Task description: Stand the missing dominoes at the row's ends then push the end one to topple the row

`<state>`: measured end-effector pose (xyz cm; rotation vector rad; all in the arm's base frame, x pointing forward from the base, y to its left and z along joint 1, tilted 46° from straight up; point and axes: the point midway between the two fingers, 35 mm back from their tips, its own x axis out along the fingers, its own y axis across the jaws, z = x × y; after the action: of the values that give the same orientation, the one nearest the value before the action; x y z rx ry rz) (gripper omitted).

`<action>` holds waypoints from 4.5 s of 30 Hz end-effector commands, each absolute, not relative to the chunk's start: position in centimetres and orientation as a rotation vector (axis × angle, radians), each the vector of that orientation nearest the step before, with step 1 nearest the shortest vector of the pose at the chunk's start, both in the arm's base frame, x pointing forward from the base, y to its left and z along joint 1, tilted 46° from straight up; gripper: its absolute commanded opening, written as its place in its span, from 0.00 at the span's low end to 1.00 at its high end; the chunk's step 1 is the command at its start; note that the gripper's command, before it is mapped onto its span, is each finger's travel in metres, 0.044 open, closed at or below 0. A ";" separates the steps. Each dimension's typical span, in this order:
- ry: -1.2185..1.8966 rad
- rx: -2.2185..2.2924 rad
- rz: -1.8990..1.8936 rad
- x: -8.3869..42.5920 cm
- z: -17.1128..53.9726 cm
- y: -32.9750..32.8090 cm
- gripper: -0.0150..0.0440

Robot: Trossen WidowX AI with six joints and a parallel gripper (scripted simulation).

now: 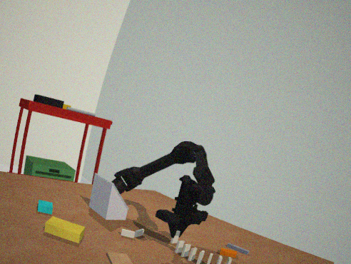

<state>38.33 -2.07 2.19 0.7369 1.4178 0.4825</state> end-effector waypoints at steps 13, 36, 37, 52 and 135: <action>1.417 0.743 0.494 38.2 0.8 -0.1 0.44; 1.421 0.734 0.483 37.7 6.8 -6.8 1.00; 1.421 0.734 0.483 37.4 8.0 -8.0 1.00; 1.524 1.008 0.241 33.8 6.6 -9.8 1.00; 1.655 1.685 -0.479 25.2 -3.1 -4.5 0.29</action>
<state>25.11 -2.38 -5.01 1.6875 1.6779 -0.4803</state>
